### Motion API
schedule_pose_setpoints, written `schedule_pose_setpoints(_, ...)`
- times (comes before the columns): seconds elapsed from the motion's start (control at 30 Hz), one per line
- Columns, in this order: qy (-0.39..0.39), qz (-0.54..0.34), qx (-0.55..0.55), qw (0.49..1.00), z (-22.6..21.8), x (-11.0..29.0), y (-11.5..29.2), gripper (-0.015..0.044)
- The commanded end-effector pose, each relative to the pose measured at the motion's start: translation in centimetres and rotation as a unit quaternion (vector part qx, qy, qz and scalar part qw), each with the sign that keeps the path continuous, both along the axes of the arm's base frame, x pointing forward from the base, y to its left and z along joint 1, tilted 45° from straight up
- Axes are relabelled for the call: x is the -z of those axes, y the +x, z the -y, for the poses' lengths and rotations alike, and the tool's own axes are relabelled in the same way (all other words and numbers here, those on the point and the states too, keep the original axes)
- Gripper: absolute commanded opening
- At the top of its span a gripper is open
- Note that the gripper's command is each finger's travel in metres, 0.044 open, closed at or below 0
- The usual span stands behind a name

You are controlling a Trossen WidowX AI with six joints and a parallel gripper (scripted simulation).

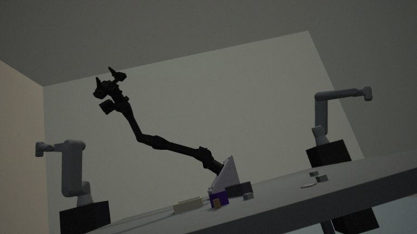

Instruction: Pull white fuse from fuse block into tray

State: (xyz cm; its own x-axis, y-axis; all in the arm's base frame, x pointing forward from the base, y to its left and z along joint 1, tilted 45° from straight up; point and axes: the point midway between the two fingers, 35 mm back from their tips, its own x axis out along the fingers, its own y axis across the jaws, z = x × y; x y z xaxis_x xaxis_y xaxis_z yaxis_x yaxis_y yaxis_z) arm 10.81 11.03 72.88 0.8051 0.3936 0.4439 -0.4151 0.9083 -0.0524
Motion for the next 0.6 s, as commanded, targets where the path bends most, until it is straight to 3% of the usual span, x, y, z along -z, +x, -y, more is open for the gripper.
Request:
schedule_pose_setpoints(0.0,-0.001,0.001,0.001,1.0,0.0,0.0,0.0,0.0374)
schedule_pose_setpoints(0.13,-0.02,0.021,0.027,0.999,-0.7,0.1,0.2,0.0269)
schedule_pose_setpoints(0.37,-0.155,0.059,0.083,0.983,-7.5,2.9,0.8,0.0085)
schedule_pose_setpoints(0.57,-0.298,0.083,0.131,0.942,-13.4,7.2,3.3,0.0074)
